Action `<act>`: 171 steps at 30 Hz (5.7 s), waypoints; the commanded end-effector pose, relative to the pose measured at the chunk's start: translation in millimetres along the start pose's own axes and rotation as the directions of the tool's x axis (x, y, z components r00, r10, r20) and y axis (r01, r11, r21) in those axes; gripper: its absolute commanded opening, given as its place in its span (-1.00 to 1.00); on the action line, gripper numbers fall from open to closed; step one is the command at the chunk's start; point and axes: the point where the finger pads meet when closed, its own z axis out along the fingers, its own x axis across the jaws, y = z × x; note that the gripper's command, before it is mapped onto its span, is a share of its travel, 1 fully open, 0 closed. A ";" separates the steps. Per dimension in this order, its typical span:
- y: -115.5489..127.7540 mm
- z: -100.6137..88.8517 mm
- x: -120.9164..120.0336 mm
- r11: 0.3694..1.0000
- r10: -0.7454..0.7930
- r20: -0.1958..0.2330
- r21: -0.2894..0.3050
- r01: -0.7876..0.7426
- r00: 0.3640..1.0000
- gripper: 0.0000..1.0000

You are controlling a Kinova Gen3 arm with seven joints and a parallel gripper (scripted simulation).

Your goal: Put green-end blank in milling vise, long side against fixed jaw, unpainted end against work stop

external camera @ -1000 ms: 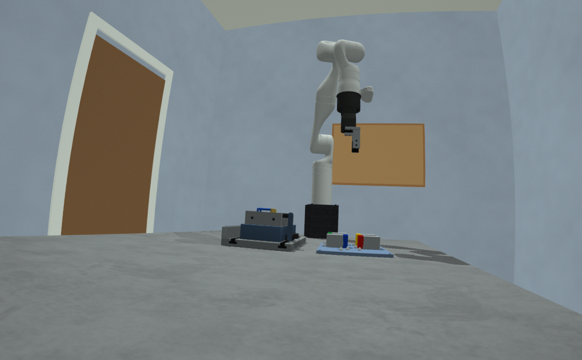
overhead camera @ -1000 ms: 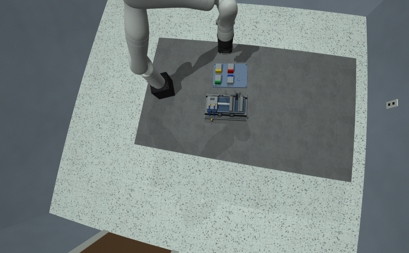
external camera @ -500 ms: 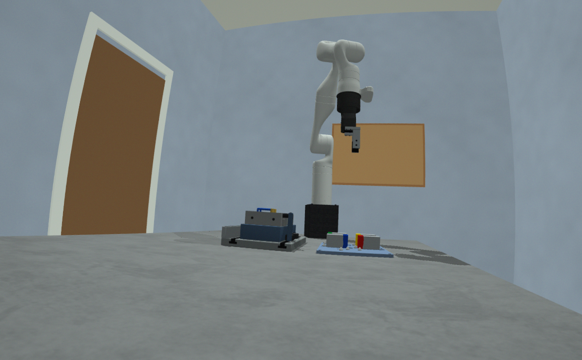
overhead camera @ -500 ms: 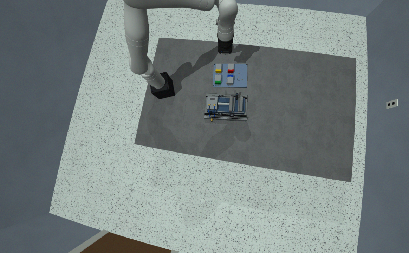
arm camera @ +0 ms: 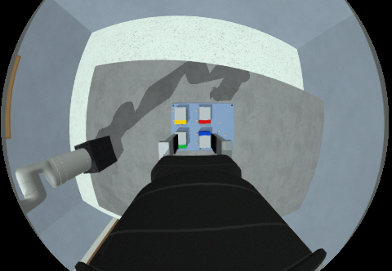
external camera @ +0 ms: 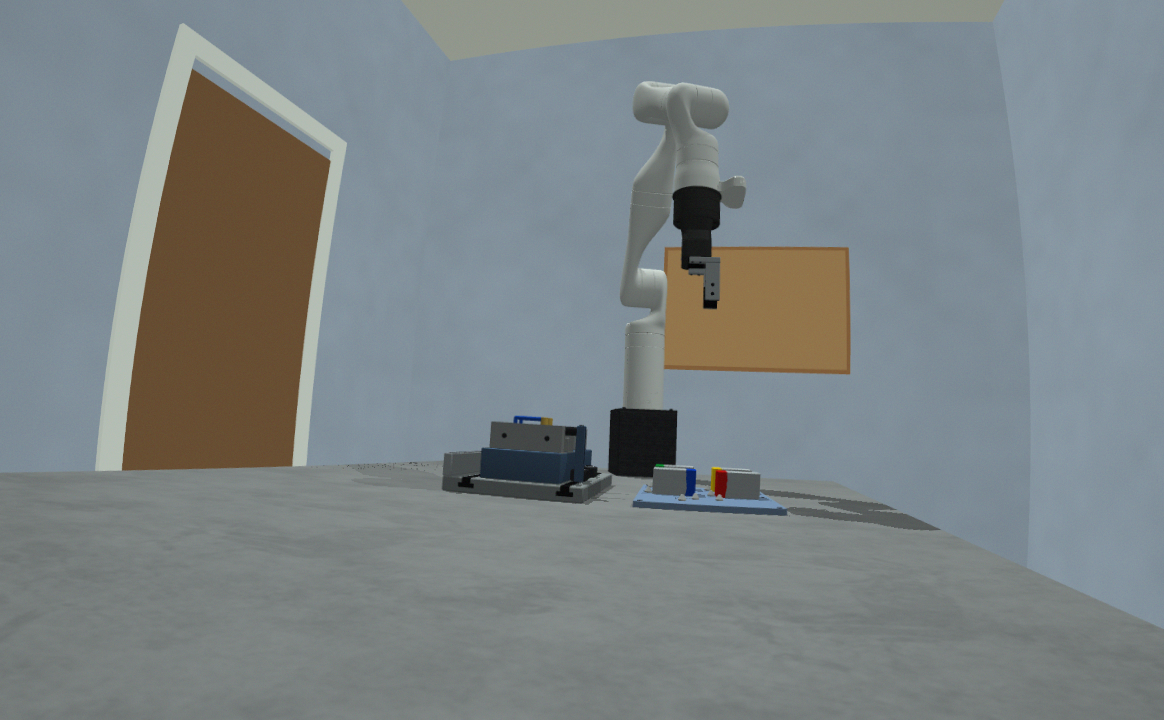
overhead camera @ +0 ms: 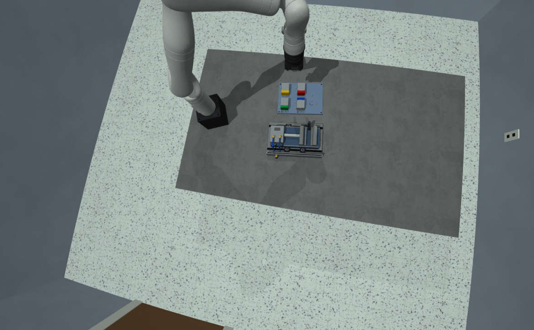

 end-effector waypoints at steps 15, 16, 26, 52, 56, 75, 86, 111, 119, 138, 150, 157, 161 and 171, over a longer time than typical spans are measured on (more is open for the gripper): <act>11.1 43.0 -11.7 1.000 0.000 0.000 0.000 0.000 1.000 1.00; 11.9 46.1 -12.5 1.000 0.000 0.001 -0.001 0.000 1.000 1.00; 19.8 77.4 -20.8 1.000 0.001 0.006 -0.002 -0.001 1.000 1.00; 34.9 139.3 -35.4 1.000 0.000 0.000 -0.001 0.000 1.000 1.00; 38.7 153.8 -39.9 1.000 0.001 0.002 -0.001 -0.001 1.000 1.00; 48.2 189.9 -51.1 1.000 0.001 0.003 -0.002 -0.001 1.000 1.00; 49.0 192.7 -51.9 1.000 0.000 0.002 -0.001 0.000 1.000 1.00; 47.1 185.3 -50.4 1.000 0.001 0.007 -0.002 -0.001 1.000 1.00; 46.8 184.2 -50.1 1.000 0.001 0.008 -0.003 -0.001 1.000 1.00; 46.0 181.3 -48.6 1.000 0.001 0.007 -0.002 -0.001 1.000 1.00; 45.7 182.4 -48.2 1.000 0.001 0.007 -0.002 -0.001 1.000 1.00; 45.7 196.4 -48.2 1.000 0.001 0.007 -0.002 -0.001 1.000 1.00; 45.7 204.4 -48.3 1.000 0.001 0.007 -0.002 -0.001 1.000 1.00; 45.4 221.4 -46.6 1.000 0.001 0.001 -0.001 -0.001 1.000 1.00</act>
